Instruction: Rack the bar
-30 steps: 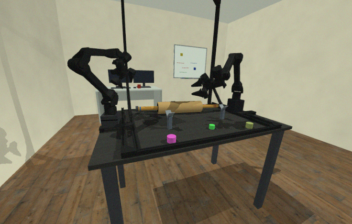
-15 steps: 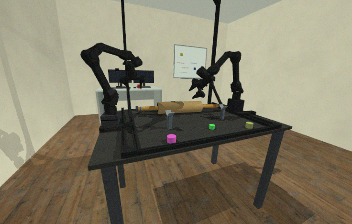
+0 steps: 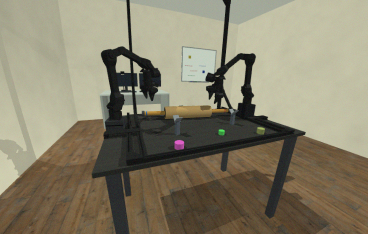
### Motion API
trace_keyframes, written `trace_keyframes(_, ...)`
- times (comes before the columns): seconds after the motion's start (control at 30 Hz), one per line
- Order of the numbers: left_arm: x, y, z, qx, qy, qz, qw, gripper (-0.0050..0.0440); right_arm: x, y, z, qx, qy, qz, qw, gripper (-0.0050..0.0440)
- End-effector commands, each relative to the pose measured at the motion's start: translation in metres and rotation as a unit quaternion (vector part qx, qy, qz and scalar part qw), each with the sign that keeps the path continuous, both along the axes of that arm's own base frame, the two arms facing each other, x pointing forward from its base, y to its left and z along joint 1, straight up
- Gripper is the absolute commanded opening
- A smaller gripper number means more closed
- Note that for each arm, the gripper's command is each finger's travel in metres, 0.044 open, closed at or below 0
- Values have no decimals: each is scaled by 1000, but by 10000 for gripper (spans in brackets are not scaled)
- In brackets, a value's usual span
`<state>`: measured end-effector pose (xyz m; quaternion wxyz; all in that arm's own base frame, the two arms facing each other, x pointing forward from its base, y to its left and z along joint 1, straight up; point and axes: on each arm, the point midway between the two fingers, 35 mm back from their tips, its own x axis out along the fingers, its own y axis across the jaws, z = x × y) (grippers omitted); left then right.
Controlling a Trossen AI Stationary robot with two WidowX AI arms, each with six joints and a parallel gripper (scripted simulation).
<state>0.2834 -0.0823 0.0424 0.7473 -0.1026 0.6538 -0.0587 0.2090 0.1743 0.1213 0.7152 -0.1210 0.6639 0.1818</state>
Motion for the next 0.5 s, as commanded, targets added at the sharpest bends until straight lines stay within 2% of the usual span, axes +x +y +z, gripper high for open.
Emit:
trace_keyframes(0.0,-31,-1,-1,47,31,-13,998,440,14,-2,-8,-15,15,-95,995,440)
trace_keyframes(0.2,-63,1,-1,104,61,-37,992,440,26,-7,-21,-37,34,-199,979,440)
trace_keyframes(0.47,-68,2,0,114,65,-41,990,440,29,-8,-24,-41,37,-217,975,440)
